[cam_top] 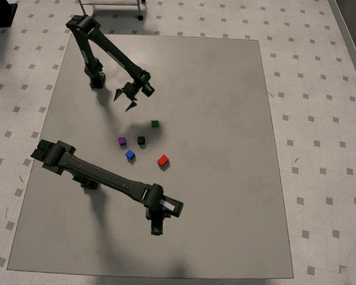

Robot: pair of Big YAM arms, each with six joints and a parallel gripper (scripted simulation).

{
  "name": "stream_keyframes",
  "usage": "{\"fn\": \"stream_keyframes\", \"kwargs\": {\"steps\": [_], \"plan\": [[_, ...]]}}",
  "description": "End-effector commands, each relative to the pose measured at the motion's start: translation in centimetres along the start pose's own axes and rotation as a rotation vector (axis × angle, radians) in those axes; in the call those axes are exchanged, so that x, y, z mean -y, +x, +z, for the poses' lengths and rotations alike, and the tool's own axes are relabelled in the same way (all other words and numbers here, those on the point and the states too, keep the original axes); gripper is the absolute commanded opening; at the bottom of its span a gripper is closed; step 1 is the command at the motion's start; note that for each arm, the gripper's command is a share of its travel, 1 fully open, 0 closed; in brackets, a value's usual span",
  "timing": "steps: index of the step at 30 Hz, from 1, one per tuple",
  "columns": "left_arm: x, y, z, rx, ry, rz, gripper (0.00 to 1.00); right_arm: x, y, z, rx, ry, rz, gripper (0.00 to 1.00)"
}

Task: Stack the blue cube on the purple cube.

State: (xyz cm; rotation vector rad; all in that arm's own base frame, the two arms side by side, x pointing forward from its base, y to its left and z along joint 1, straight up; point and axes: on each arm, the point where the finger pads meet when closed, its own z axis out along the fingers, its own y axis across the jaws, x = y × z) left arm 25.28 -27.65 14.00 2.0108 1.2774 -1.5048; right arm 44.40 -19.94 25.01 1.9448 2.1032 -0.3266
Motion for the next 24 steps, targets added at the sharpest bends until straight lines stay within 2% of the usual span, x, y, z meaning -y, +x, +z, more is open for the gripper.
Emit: {"fn": "stream_keyframes", "kwargs": {"steps": [1, 18, 24], "plan": [[-0.1, -0.3, -0.1, -0.001, -0.004, 0.008, 1.0, -0.1, -0.2, -0.5, 0.005, -0.01, 0.004, 0.0], [-0.1, -0.3, -0.1, -0.001, -0.004, 0.008, 1.0, -0.1, -0.2, -0.5, 0.005, -0.01, 0.004, 0.0], [-0.1, -0.3, -0.1, -0.001, -0.004, 0.008, 1.0, 0.9, 1.9, -0.6, 0.015, -0.058, -0.149, 0.69]]}}
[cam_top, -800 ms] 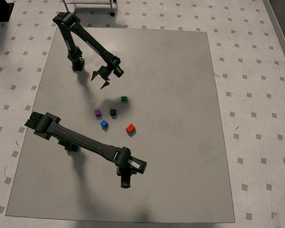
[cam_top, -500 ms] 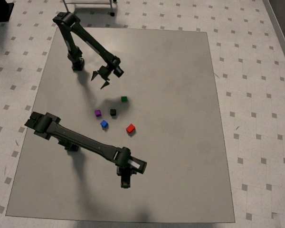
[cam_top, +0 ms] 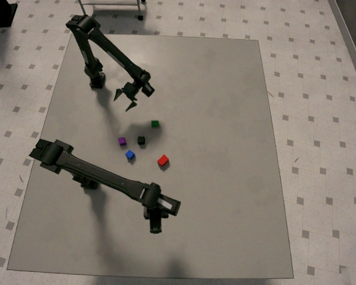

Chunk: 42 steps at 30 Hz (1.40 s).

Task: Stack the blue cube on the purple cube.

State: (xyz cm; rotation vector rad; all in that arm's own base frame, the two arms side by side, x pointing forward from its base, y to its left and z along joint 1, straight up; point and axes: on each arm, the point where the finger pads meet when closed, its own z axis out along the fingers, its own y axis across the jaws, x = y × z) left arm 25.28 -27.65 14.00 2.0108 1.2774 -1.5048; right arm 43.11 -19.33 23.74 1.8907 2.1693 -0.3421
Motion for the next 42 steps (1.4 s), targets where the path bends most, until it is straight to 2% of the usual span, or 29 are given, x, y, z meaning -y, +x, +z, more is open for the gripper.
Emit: {"fn": "stream_keyframes", "kwargs": {"steps": [1, 3, 8, 10, 13, 25, 27, 28, 29, 36, 37, 40, 41, 42], "plan": [[-0.1, -0.3, -0.1, -0.001, -0.004, 0.008, 1.0, -0.1, 1.4, -1.6, 0.027, -0.081, -0.134, 0.8], [-0.1, -0.3, -0.1, -0.001, -0.004, 0.008, 1.0, 0.7, 3.3, -1.8, 0.042, -0.126, -0.246, 1.0], [-0.1, -0.3, -0.1, -0.001, -0.004, 0.008, 1.0, 2.9, 7.8, -2.1, 0.07, -0.234, -0.457, 1.0], [-0.1, -0.3, -0.1, -0.001, -0.004, 0.008, 1.0, 2.9, 7.8, -2.1, 0.07, -0.234, -0.457, 1.0], [-0.1, -0.3, -0.1, -0.001, -0.004, 0.008, 1.0, 4.5, 11.1, -2.3, 0.095, -0.314, -0.634, 1.0], [-0.1, -0.3, -0.1, -0.001, -0.004, 0.008, 1.0, 10.1, 22.9, -3.2, 0.154, -0.602, -1.166, 1.0], [-0.1, -0.3, -0.1, -0.001, -0.004, 0.008, 1.0, 10.1, 22.9, -3.2, 0.154, -0.602, -1.166, 1.0], [-0.1, -0.3, -0.1, -0.001, -0.004, 0.008, 1.0, 10.0, 23.6, -4.6, 0.18, -0.65, -1.214, 1.0], [-0.1, -0.3, -0.1, -0.001, -0.004, 0.008, 1.0, 11.2, 25.3, -3.3, 0.168, -0.661, -1.283, 1.0], [-0.1, -0.3, -0.1, -0.001, -0.004, 0.008, 1.0, 14.5, 32.5, -4.0, 0.194, -0.84, -1.599, 1.0], [-0.1, -0.3, -0.1, -0.001, -0.004, 0.008, 1.0, 14.3, 33.0, -5.5, 0.214, -0.884, -1.623, 1.0], [-0.1, -0.3, -0.1, -0.001, -0.004, 0.008, 1.0, 15.2, 35.3, -5.3, 0.207, -0.92, -1.722, 1.0], [-0.1, -0.3, -0.1, -0.001, -0.004, 0.008, 1.0, 16.0, 36.1, -3.9, 0.191, -0.91, -1.759, 1.0], [-0.1, -0.3, -0.1, -0.001, -0.004, 0.008, 1.0, 16.3, 36.6, -3.9, 0.193, -0.922, -1.781, 1.0]]}}
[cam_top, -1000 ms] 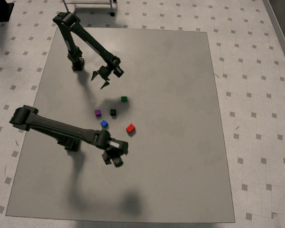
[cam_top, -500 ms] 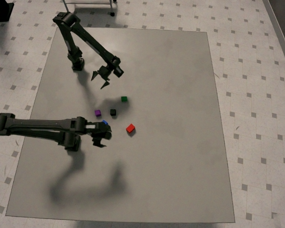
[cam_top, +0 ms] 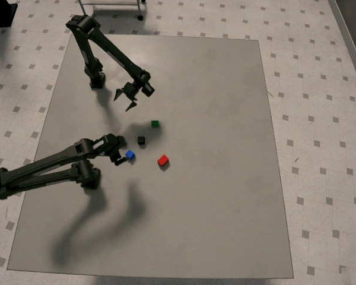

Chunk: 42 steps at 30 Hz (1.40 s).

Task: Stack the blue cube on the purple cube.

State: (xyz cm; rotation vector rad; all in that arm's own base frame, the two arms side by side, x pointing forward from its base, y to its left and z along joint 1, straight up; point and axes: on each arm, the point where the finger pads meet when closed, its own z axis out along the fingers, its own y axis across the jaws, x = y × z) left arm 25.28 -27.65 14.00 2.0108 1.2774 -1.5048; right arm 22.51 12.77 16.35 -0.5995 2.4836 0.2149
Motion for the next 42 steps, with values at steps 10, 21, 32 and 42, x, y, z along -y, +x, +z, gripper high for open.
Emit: {"fn": "stream_keyframes", "kwargs": {"steps": [10, 21, 32, 42], "plan": [[-0.1, -0.3, -0.1, -0.001, -0.004, 0.008, 1.0, -3.8, -0.3, 0.2, 0.041, -0.087, -0.158, 1.0], [-0.1, -0.3, -0.1, -0.001, -0.004, 0.008, 1.0, -3.5, -0.4, 0.4, 0.041, -0.08, -0.148, 1.0], [-0.1, -0.3, -0.1, -0.001, -0.004, 0.008, 1.0, -3.3, 4.5, 6.8, 0.022, -0.079, -0.148, 1.0], [-0.1, -0.3, -0.1, -0.001, -0.004, 0.008, 1.0, -3.4, 4.2, 7.1, 0.033, -0.08, -0.148, 1.0]]}}
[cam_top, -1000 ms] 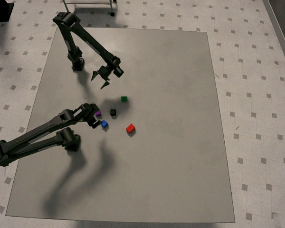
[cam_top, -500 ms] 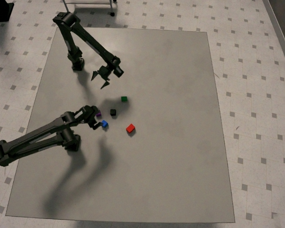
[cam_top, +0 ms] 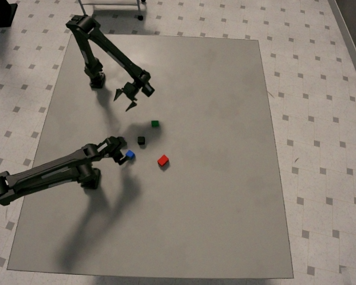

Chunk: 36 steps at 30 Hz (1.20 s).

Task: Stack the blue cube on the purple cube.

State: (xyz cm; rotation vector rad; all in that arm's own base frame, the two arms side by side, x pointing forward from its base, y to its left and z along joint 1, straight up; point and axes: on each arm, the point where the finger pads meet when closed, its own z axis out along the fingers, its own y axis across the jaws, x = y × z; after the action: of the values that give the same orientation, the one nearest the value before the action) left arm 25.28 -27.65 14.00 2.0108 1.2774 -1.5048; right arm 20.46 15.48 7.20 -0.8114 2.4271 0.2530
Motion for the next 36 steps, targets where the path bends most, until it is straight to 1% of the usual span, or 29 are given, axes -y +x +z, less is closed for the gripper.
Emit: {"fn": "stream_keyframes", "kwargs": {"steps": [1, 7, 8, 9, 11, 12, 13, 16, 18, 19, 21, 23, 25, 26, 28, 32, 36], "plan": [[-0.1, -0.3, -0.1, -0.001, -0.004, 0.008, 1.0, 0.0, -1.5, -0.2, 0.033, -0.001, -0.001, 1.0], [-0.1, -0.3, -0.1, -0.001, -0.004, 0.008, 1.0, 0.0, -1.6, -0.3, 0.038, -0.001, -0.001, 1.0], [0.1, -0.4, 0.0, -0.005, -0.008, 0.001, 1.0, -0.1, -3.1, -0.9, 0.065, -0.002, -0.003, 1.0], [0.6, -0.4, 0.4, -0.01, 0.0, -0.011, 1.0, -0.5, -3.1, -0.9, 0.065, -0.011, -0.014, 1.0], [0.6, -0.4, 0.4, -0.01, 0.0, -0.011, 1.0, -0.5, -3.1, -0.9, 0.065, -0.011, -0.014, 1.0], [0.2, -0.9, 0.2, -0.02, -0.008, -0.007, 1.0, -0.6, -3.1, -0.9, 0.064, -0.015, -0.018, 1.0], [1.0, -0.5, 0.7, -0.027, -0.001, -0.043, 1.0, -1.0, -3.0, -0.8, 0.061, -0.021, -0.022, 1.0], [2.0, -0.8, 1.4, -0.084, -0.013, -0.102, 1.0, -2.4, -3.1, -0.8, 0.062, -0.049, -0.054, 1.0], [3.1, -0.9, 2.2, -0.153, -0.035, -0.13, 1.0, -3.6, -3.1, -0.8, 0.062, -0.073, -0.091, 1.0], [3.8, -1.0, 2.6, -0.197, -0.054, -0.131, 1.0, -4.4, -3.1, -0.8, 0.062, -0.088, -0.113, 1.0], [5.2, -1.0, 3.4, -0.295, -0.119, -0.125, 1.0, -6.0, -3.1, -0.8, 0.062, -0.121, -0.162, 1.0], [6.0, -1.1, 3.9, -0.352, -0.186, -0.125, 1.0, -7.1, -3.1, -0.8, 0.062, -0.143, -0.195, 1.0], [6.6, -1.2, 4.1, -0.388, -0.248, -0.122, 1.0, -7.8, -3.1, -0.8, 0.062, -0.158, -0.221, 1.0], [6.8, -1.2, 4.2, -0.4, -0.279, -0.122, 1.0, -8.1, -3.1, -0.8, 0.062, -0.164, -0.23, 1.0], [6.8, -1.2, 4.2, -0.4, -0.279, -0.122, 1.0, -8.1, -3.1, -0.8, 0.062, -0.164, -0.23, 1.0], [7.6, -1.8, 4.5, -0.417, -0.444, -0.139, 1.0, -9.5, -3.0, -0.8, 0.063, -0.193, -0.277, 1.0], [8.3, -2.8, 4.3, -0.383, -0.616, -0.133, 1.0, -10.5, -3.0, -0.8, 0.062, -0.214, -0.301, 1.0]]}}
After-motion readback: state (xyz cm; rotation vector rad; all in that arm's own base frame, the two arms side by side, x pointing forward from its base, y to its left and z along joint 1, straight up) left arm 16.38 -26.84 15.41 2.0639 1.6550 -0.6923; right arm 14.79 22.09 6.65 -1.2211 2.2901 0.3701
